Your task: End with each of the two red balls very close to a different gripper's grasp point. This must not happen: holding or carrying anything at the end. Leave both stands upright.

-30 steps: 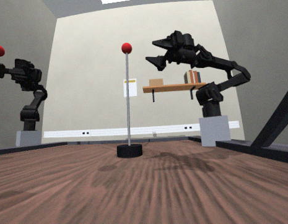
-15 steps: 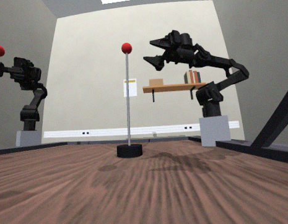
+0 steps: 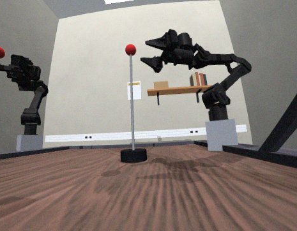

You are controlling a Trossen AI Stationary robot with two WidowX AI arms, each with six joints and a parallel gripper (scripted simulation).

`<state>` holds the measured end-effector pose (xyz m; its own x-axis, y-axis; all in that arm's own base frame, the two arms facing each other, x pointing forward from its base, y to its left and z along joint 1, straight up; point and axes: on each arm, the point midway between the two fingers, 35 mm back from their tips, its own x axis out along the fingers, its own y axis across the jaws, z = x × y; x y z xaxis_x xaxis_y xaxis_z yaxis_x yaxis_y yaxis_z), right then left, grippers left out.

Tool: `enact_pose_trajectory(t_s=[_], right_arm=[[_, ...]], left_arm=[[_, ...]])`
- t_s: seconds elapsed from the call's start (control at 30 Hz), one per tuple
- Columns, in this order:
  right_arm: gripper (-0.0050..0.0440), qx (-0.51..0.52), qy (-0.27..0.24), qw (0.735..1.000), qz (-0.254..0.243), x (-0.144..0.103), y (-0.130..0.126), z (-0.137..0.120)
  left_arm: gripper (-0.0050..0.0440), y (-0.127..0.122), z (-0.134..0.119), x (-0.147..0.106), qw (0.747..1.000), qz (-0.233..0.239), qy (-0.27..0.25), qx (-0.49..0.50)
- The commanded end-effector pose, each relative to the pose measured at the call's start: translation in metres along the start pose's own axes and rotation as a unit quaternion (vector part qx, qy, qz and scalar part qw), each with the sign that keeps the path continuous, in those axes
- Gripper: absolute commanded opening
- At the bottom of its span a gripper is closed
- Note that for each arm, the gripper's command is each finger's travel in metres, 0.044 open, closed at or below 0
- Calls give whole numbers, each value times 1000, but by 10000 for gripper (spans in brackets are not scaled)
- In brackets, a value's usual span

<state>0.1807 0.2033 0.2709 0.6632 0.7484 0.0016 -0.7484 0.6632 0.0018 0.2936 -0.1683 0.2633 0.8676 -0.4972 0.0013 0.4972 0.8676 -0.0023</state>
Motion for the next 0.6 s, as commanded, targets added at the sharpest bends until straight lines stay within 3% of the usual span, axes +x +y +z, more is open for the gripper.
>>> enact_pose_trajectory(t_s=[0.0,0.57], right_arm=[[440,-2,-12,1000,-1,6,0,11],[440,-2,-13,1000,-1,41,0,11]], left_arm=[[440,0,11,7,1000,0,-12,1],[440,0,11,42,1000,0,-13,1]])
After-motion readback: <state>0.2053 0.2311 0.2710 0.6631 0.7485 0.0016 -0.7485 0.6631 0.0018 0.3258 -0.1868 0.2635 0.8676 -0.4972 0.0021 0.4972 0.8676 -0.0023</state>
